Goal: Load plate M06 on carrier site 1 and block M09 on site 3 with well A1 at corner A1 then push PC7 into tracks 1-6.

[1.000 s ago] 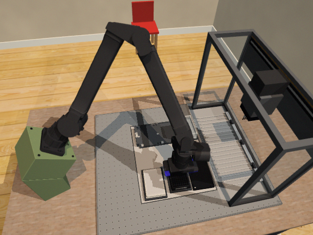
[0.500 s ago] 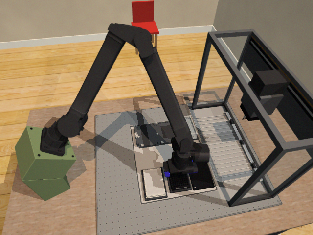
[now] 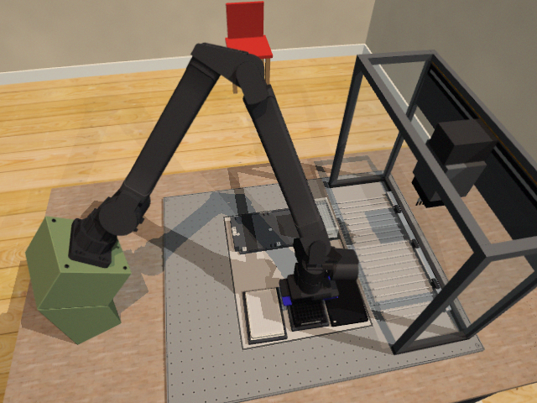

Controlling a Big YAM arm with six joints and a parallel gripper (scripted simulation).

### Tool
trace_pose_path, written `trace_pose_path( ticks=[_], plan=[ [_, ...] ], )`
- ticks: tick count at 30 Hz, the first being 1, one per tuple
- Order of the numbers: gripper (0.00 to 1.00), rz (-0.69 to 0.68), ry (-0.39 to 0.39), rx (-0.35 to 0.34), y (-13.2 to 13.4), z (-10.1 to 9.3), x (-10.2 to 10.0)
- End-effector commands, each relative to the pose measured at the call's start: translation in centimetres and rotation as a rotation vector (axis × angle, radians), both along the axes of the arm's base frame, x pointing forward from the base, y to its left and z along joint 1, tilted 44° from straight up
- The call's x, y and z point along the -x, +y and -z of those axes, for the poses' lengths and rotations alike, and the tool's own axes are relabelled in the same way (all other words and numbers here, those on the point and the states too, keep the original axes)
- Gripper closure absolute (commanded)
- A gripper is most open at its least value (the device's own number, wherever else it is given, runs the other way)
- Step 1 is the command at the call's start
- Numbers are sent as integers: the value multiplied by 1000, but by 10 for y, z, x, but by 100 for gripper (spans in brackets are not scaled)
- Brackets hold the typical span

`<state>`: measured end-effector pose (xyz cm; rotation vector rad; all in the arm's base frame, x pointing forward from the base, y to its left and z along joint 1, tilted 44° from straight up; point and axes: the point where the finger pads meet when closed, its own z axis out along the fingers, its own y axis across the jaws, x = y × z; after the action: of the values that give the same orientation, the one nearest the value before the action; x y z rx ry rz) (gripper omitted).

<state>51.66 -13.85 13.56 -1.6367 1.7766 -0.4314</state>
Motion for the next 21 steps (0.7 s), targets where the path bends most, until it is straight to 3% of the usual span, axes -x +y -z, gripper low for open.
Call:
trace_pose_path(
  ticks=[1,3,9,18,21],
  plan=[
    [0,29,1,-11,-12,-3,-5],
    [0,11,-16,2,-5,-10,-4],
    [0,32,-2,-10,-16,-3,-4],
    [0,11,-16,2,-7,-9,-4],
    [0,7,-15,-5,-3,-4,-12]
  ],
)
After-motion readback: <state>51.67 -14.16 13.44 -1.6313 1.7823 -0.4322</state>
